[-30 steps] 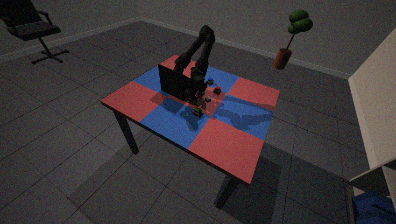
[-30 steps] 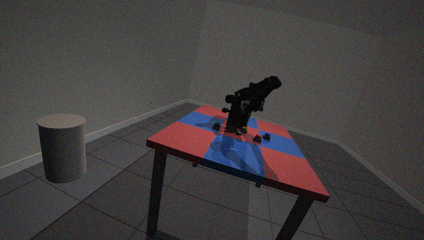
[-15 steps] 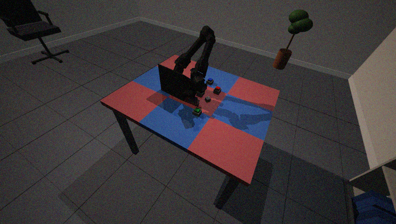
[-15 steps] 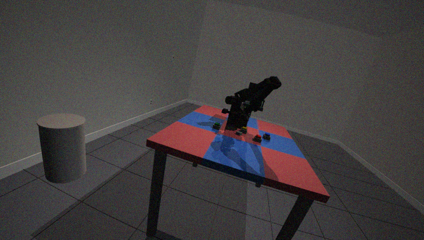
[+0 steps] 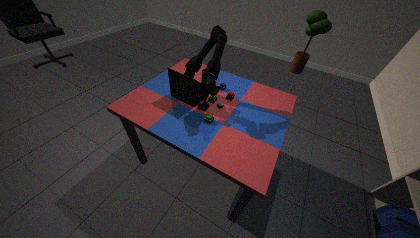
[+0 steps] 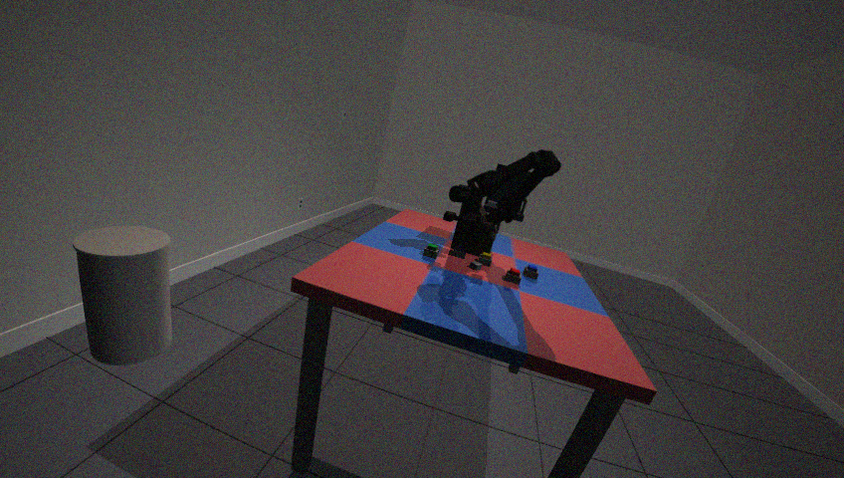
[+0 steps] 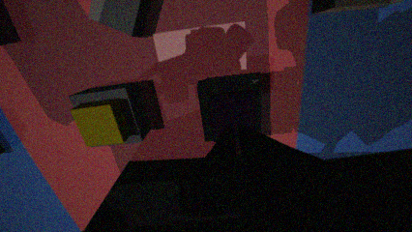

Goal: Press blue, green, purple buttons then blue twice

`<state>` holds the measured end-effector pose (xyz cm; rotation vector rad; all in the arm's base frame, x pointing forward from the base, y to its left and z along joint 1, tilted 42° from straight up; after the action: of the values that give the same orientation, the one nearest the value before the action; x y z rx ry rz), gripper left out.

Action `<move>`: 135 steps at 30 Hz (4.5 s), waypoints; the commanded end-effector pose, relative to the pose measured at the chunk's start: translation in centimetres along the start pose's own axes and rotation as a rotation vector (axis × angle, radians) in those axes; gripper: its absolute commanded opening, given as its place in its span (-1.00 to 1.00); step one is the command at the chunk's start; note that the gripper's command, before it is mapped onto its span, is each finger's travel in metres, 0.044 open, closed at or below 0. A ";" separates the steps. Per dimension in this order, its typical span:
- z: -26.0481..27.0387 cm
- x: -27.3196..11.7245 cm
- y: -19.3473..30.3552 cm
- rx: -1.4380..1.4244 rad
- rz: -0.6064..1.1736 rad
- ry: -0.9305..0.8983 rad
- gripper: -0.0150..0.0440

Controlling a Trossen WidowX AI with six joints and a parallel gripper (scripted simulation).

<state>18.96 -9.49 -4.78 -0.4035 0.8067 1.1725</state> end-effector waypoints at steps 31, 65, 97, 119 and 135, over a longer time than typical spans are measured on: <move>24.5 -7.2 4.0 -0.006 -0.023 0.030 -0.42; 27.4 0.6 7.0 -0.010 -0.002 -0.008 -0.42; 27.6 1.1 6.9 -0.015 -0.003 -0.013 -0.42; 27.4 0.9 7.0 -0.010 -0.002 -0.009 -0.42; 27.5 2.3 7.0 -0.009 -0.002 -0.010 -0.42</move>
<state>22.46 12.78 12.91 -0.4086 0.7809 1.1787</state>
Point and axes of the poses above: the point midway between the two fingers, 35 mm back from their tips, its own x axis out along the fingers, its own z axis across the jaws, y = z × x, the point moved 3 cm from there along -x, back along the fingers, and after that the axes turned 14 degrees about x, right-handed, at the moved point
